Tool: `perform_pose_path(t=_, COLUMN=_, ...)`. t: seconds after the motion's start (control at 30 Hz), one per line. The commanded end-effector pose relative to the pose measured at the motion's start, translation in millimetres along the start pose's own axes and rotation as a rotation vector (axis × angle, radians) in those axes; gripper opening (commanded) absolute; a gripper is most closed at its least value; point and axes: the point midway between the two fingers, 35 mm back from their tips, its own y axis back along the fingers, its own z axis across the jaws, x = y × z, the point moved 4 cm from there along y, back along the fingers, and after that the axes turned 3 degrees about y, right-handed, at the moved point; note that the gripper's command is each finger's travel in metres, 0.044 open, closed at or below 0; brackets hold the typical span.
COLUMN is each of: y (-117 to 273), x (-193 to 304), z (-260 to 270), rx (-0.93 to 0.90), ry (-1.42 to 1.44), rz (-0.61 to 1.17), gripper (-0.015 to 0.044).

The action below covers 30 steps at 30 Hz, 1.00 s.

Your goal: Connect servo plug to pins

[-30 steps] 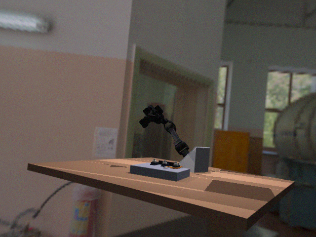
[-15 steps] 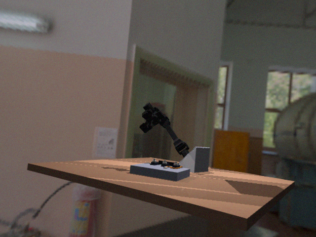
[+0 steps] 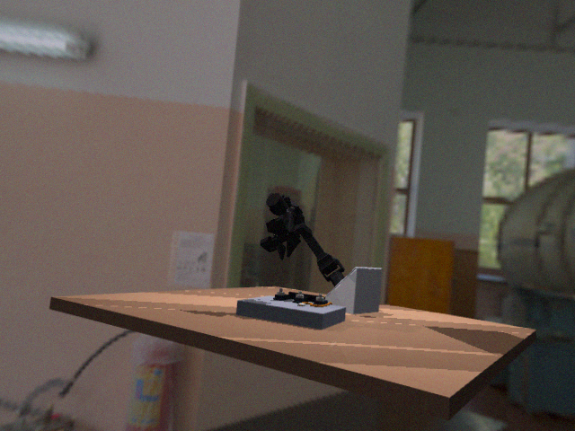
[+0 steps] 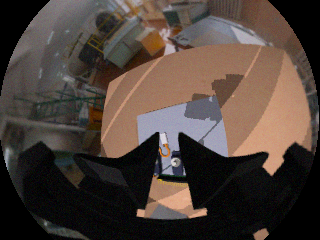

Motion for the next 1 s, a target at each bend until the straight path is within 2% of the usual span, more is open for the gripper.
perform_pose_path(t=0.0, y=-21, x=6, z=10, rx=0.048, ry=0.046, rz=0.101, gripper=0.0115)
perform_pose_path(t=0.57, y=-108, x=48, z=50, rx=0.288, ry=0.338, rz=0.525, gripper=0.0115)
perform_pose_path(t=0.97, y=-131, x=61, z=42, rx=0.299, ry=0.352, rz=0.540, gripper=0.0115)
